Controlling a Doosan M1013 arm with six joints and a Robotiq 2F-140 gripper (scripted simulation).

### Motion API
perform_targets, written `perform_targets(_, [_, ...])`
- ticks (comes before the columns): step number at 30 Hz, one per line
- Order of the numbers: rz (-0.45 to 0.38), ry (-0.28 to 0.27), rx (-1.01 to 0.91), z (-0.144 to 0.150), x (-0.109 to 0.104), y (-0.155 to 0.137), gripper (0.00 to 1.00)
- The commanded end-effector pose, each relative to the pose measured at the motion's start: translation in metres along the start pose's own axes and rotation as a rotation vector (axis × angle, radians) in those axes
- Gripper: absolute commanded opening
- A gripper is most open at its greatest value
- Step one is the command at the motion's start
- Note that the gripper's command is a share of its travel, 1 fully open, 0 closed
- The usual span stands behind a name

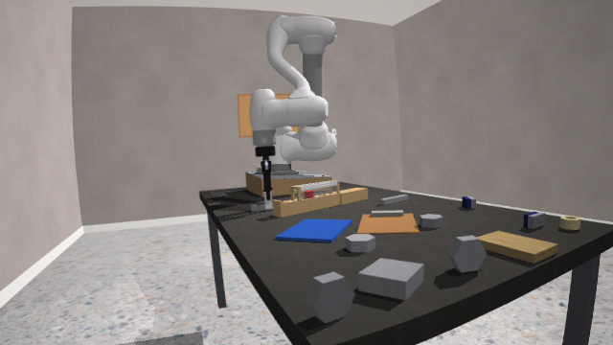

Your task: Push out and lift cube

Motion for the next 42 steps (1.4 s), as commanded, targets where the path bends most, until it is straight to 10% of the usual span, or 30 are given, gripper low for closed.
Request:
perform_targets(1, [-0.002,0.004,-0.007,-0.0002,0.0019,-0.0036,0.23])
perform_targets(29, [-0.002,0.004,-0.007,-0.0002,0.0019,-0.0036,0.23])
perform_targets(30, [-0.002,0.004,-0.007,-0.0002,0.0019,-0.0036,0.00])
perform_targets(42, [-0.002,0.004,-0.007,-0.0002,0.0019,-0.0036,0.00])
Point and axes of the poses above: the point where the finger pads meet when closed, its own x axis out along the fingers, its own z axis across the jaws, y = z × x, the point moved 10 cm from there along -x, back along the fingers, and after that the axes turned 3 degrees about x, right-handed, at the moved point
